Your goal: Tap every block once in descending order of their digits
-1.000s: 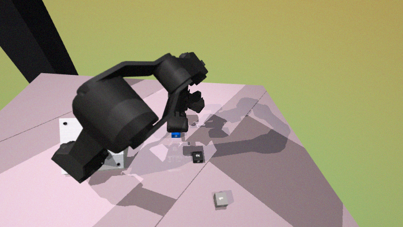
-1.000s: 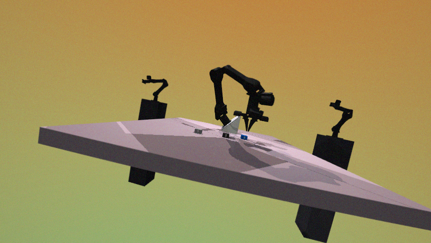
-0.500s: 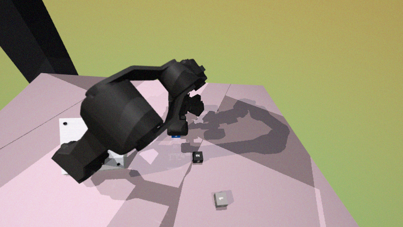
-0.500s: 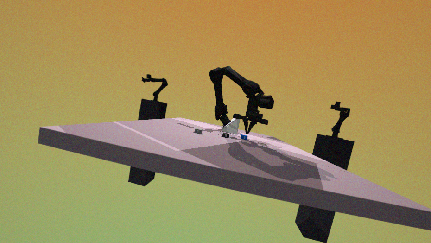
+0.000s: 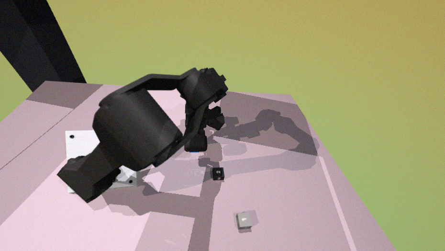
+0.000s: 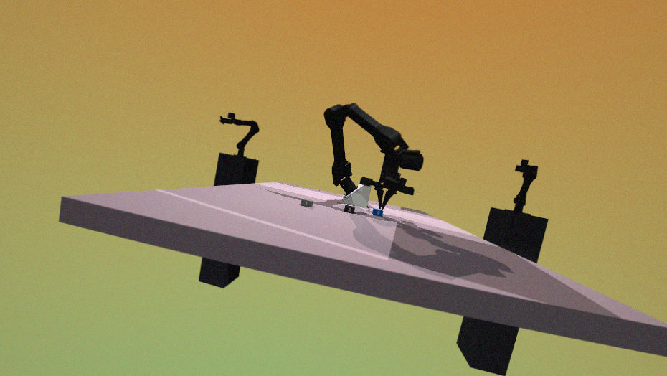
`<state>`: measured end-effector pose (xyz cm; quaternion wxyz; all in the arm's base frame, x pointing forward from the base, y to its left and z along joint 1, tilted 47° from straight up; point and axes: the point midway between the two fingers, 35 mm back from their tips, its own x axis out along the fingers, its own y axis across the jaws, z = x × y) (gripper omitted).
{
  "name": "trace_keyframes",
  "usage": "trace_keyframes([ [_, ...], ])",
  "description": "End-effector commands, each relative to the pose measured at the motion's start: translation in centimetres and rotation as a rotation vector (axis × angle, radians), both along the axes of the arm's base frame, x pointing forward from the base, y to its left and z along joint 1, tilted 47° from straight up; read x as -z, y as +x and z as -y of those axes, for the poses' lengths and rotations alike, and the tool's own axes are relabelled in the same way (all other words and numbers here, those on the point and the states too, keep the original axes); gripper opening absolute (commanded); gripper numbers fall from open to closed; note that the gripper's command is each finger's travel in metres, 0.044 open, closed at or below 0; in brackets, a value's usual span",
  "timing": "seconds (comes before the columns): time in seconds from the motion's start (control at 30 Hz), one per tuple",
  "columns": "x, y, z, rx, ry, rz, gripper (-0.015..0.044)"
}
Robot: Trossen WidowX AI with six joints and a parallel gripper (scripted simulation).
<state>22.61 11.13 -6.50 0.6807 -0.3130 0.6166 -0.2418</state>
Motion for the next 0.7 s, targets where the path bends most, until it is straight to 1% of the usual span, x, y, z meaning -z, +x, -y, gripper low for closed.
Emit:
trace_keyframes([
  [0.0, -1.4, -0.2, -1.6, -0.002, 0.008, 0.006, 0.002],
  [0.17, -2.0, -0.2, -2.3, -0.002, 0.009, 0.006, 0.002],
  [0.3, -5.6, -0.8, -6.2, -0.003, 0.012, 0.004, 0.002],
  [0.37, -6.9, -1.2, -7.3, -0.002, 0.011, 0.004, 0.002],
  [0.57, -7.2, -1.0, -7.3, -0.002, 0.011, 0.004, 0.002],
  [0.67, -10.2, 2.2, -5.4, -0.005, 0.018, 0.002, 0.002],
])
